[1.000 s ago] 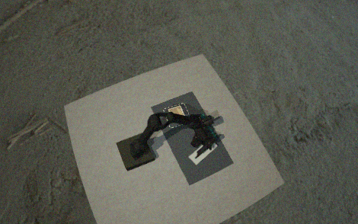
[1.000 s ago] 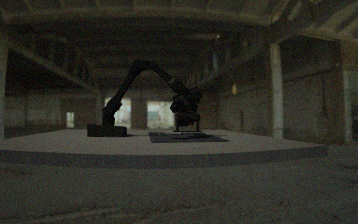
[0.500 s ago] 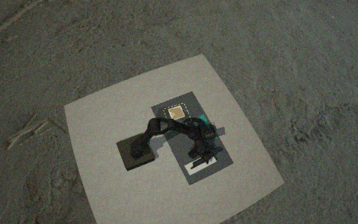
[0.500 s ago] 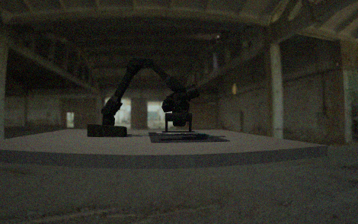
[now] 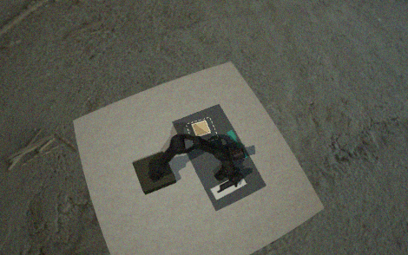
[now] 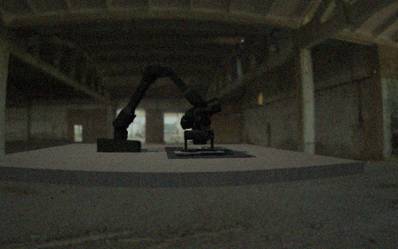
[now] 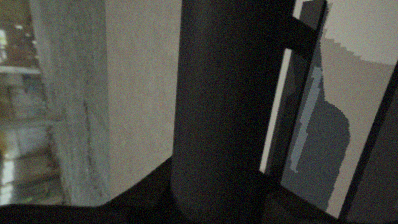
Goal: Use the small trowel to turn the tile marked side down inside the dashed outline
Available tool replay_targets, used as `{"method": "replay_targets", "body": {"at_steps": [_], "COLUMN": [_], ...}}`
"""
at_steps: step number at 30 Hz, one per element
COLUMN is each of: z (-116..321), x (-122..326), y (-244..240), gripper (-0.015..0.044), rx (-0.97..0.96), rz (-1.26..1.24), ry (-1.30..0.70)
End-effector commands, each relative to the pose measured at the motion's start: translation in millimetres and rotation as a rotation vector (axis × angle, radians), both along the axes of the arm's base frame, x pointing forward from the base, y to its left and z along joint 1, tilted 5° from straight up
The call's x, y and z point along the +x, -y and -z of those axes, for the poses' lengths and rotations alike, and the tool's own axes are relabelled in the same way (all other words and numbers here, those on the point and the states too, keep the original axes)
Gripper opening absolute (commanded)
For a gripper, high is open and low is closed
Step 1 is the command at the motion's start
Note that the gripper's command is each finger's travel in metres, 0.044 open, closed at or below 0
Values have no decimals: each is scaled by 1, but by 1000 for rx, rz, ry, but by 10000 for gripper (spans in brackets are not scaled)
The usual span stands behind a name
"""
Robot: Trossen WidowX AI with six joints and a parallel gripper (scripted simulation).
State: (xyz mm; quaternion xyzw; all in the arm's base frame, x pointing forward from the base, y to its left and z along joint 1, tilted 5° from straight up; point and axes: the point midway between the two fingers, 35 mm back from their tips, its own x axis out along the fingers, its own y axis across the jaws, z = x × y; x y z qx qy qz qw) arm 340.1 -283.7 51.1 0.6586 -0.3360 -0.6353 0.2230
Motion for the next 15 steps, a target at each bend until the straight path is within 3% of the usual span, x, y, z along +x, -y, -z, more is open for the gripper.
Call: {"method": "replay_targets", "body": {"at_steps": [1,7,15], "z": [5,12,12], "x": [0,1,1], "y": [0,0,0], "gripper": [0,0,210], "rx": [-10,-10,-10], "rz": [6,6,6], "ry": [-2,-2,-2]}}
